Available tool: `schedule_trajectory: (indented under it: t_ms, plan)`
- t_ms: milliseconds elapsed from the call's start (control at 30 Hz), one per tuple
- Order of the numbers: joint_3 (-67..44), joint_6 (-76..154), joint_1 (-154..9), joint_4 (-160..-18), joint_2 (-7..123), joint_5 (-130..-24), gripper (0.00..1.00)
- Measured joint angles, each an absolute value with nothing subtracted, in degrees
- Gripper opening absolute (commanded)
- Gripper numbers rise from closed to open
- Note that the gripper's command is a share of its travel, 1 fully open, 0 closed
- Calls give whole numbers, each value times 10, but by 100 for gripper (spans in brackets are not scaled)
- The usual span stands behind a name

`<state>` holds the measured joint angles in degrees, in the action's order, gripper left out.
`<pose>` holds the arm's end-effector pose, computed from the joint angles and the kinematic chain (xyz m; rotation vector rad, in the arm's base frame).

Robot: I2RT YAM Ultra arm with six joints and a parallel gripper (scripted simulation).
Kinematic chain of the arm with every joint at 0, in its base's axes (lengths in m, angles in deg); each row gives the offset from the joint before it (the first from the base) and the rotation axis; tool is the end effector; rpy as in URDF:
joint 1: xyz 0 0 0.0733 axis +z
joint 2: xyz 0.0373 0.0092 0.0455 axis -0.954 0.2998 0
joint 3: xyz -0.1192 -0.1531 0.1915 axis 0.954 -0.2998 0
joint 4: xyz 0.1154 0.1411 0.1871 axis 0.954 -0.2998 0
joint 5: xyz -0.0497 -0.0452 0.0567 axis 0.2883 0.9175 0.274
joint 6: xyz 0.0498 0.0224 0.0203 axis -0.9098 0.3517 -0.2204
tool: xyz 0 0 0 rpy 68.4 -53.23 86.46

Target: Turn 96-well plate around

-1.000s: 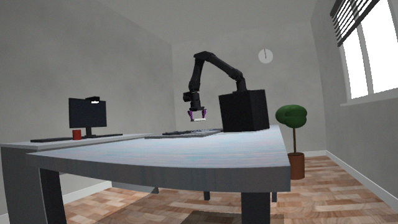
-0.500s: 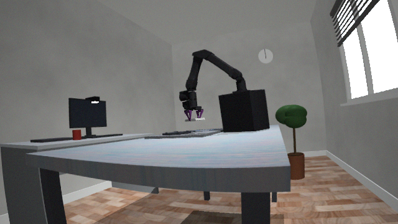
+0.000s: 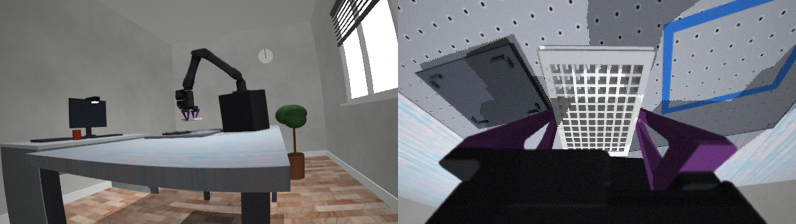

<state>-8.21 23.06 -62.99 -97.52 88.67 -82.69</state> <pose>0.3693 0.0677 0.0025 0.1693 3.1297 0.1676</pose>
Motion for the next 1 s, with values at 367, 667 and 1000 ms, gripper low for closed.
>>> schedule_trajectory:
  t_ms: [367,667,1000]
  plan:
    - [-66,185,-574,-986,886,-825,0]
    - [-49,150,-544,-997,886,-822,0]
    - [-17,107,-496,-1012,891,-822,0]
